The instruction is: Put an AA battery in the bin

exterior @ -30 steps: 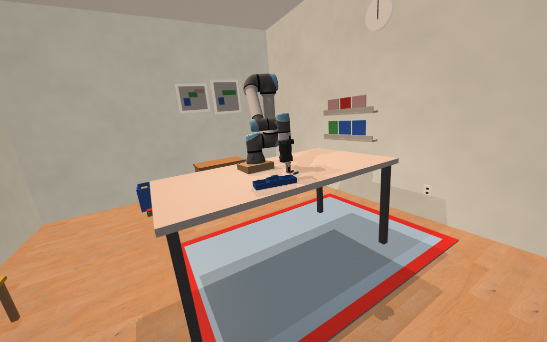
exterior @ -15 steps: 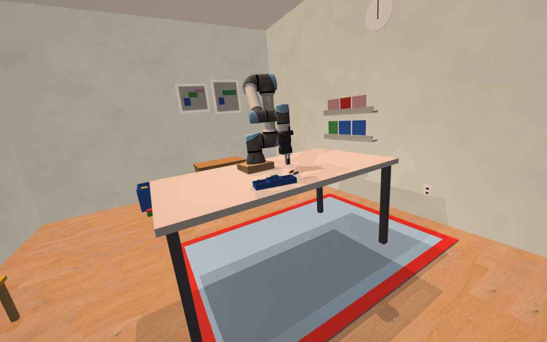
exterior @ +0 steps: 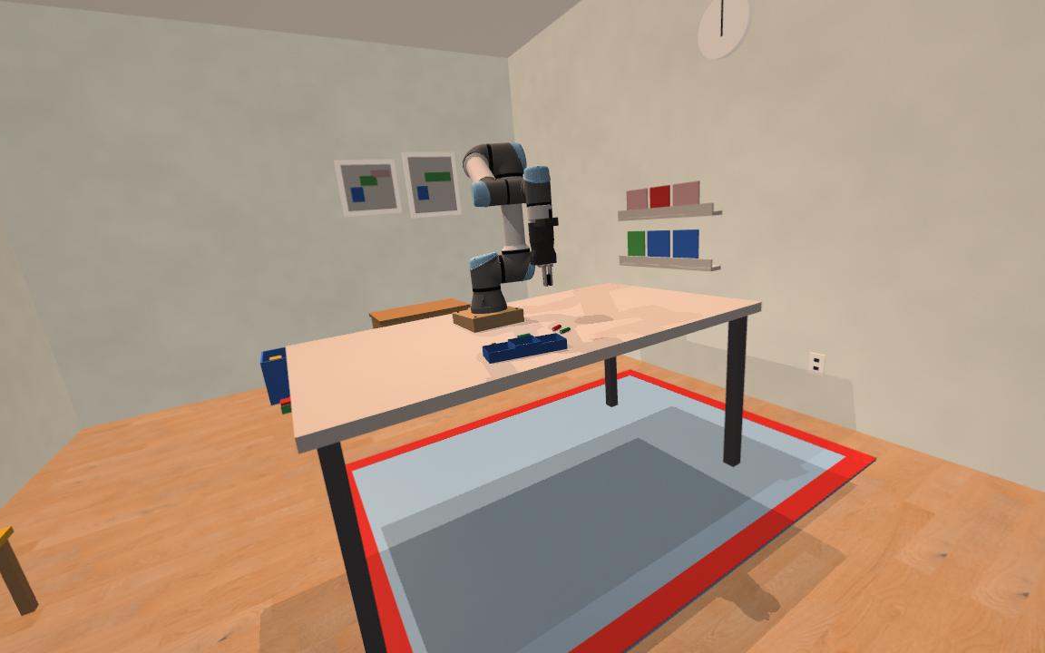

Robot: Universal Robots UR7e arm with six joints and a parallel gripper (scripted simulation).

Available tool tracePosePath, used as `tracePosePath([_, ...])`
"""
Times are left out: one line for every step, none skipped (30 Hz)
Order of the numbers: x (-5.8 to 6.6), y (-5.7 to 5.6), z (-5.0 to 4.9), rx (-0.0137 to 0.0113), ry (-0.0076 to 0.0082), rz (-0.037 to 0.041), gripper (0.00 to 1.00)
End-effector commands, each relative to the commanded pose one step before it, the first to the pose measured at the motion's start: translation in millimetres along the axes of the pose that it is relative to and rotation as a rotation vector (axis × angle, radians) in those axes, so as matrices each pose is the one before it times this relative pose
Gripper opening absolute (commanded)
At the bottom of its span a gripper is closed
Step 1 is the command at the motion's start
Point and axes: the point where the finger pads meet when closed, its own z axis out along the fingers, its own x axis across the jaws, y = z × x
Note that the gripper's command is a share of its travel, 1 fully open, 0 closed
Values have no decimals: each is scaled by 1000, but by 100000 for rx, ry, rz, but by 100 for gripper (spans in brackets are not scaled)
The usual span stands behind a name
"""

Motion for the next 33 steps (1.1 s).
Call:
tracePosePath([127,358,-2507,-412,-40,10,31])
tracePosePath([2,28,77,4,0,0,31])
tracePosePath([-1,-9,-21,-1,0,0,31])
tracePosePath([0,-6,-16,-1,0,0,31])
tracePosePath([1635,6432,4975,-4,0,5000,60])
tracePosePath([1957,6360,5019,-2,0,5000,60])
tracePosePath([2272,6257,5020,-2,0,5000,60])
tracePosePath([2581,6138,5022,29,-3,3141,60])
tracePosePath([2773,6056,5020,21,-13,2544,60])
tracePosePath([2962,5949,4987,-32,-19,2926,60])
tracePosePath([3050,5916,5070,-74,-16,2938,60])
tracePosePath([0,0,0,0,0,0,60])
tracePosePath([0,0,0,0,0,0,60])
tracePosePath([3306,5802,5009,-176,20,8203,60])
tracePosePath([3702,5493,5053,-187,4,1922,60])
tracePosePath([3843,5415,5043,-98,-15,2450,60])
tracePosePath([3975,5315,5048,-17,-32,2978,60])
tracePosePath([4134,5195,5048,-27,-27,2948,60])
tracePosePath([4288,5070,5047,-62,-13,2882,60])
tracePosePath([4434,4942,5050,-90,-1,2880,60])
tracePosePath([4575,4808,5054,-107,8,2887,60])
tracePosePath([4712,4669,5059,-115,13,2888,60])
tracePosePath([4846,4526,5064,-118,17,2889,60])
tracePosePath([4914,4372,5101,-118,20,2890,60])
tracePosePath([5095,4224,5077,-116,21,2892,60])
tracePosePath([5215,4070,5082,-115,22,2894,60])
tracePosePath([5331,3912,5087,-113,23,2896,60])
tracePosePath([5442,3751,5092,-111,24,2898,60])
tracePosePath([0,0,0,0,0,0,60])
tracePosePath([0,0,0,0,0,0,60])
tracePosePath([5533,3586,5109,-238,84,8264,60])
tracePosePath([5825,3103,5108,-188,89,1945,60])
tracePosePath([5878,2981,5118,-63,-25,2469,60])
